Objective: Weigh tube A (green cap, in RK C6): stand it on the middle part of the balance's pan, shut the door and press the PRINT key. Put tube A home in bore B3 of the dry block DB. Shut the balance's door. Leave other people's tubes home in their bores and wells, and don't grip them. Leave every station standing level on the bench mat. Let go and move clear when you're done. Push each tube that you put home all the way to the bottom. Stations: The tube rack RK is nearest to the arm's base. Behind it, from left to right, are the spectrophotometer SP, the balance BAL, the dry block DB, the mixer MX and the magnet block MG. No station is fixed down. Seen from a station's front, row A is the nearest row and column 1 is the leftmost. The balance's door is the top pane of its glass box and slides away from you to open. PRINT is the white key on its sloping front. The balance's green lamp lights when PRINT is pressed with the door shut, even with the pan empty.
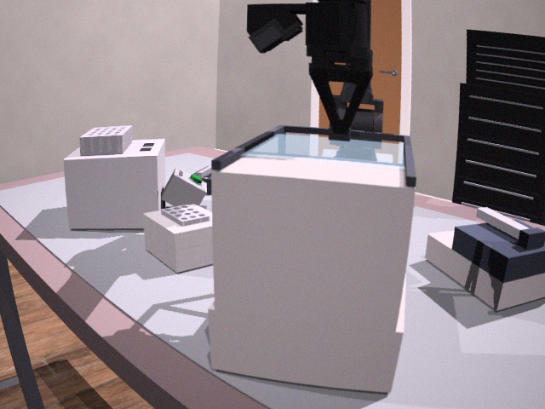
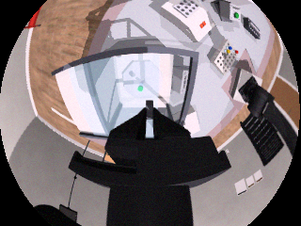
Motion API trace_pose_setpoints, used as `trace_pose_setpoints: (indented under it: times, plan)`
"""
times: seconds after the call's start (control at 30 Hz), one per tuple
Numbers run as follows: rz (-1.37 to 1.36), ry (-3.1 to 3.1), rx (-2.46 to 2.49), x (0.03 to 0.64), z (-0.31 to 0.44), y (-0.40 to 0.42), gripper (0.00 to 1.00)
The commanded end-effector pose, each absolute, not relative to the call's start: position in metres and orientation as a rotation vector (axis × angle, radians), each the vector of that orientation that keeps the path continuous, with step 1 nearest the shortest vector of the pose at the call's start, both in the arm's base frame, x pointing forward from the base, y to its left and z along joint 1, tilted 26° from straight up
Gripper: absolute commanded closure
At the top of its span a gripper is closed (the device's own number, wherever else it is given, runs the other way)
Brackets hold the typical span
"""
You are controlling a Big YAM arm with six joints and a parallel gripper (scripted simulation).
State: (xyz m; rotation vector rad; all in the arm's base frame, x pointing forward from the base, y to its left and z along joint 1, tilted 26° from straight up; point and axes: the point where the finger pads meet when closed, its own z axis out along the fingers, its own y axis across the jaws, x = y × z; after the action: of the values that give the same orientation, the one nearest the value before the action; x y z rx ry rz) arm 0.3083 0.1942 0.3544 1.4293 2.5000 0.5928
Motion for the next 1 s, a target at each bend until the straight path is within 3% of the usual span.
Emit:
trace_pose_setpoints:
  times: [0.0,0.97]
  plan:
    - [0.625,2.477,1.425,0.303,0.362,0.194,0.94]
    - [0.624,2.479,1.424,0.282,0.349,0.182,0.94]
